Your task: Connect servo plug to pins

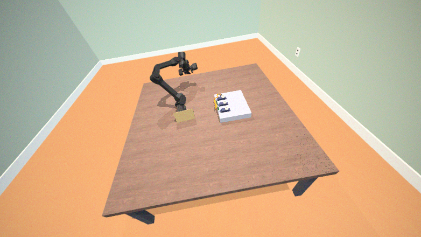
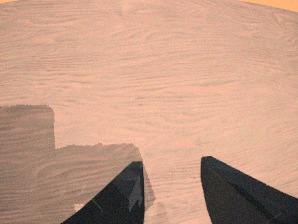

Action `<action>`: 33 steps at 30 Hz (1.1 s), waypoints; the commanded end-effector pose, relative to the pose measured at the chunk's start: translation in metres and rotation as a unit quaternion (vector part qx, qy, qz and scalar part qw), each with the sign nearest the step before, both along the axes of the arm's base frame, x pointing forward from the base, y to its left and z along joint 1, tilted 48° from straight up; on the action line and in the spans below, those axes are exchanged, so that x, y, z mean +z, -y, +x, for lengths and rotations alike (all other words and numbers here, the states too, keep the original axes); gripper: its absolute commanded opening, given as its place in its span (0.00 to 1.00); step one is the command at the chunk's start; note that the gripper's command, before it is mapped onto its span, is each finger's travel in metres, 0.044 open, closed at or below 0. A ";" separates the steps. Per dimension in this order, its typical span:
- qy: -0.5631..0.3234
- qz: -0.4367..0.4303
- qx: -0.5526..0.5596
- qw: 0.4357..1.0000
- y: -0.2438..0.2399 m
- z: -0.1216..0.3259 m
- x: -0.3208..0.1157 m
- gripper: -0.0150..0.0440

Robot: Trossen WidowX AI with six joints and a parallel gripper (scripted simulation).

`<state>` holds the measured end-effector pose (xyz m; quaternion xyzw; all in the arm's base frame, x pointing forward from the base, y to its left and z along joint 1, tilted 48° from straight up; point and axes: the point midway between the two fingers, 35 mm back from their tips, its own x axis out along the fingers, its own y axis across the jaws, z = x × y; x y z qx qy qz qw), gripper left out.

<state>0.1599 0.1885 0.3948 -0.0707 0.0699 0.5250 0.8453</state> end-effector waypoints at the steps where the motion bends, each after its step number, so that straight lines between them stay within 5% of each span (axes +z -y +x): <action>1: 0.001 0.003 -0.038 0.999 0.005 0.018 -0.006 0.45; 33: 0.054 0.047 -0.336 0.939 0.096 0.127 -0.041 0.45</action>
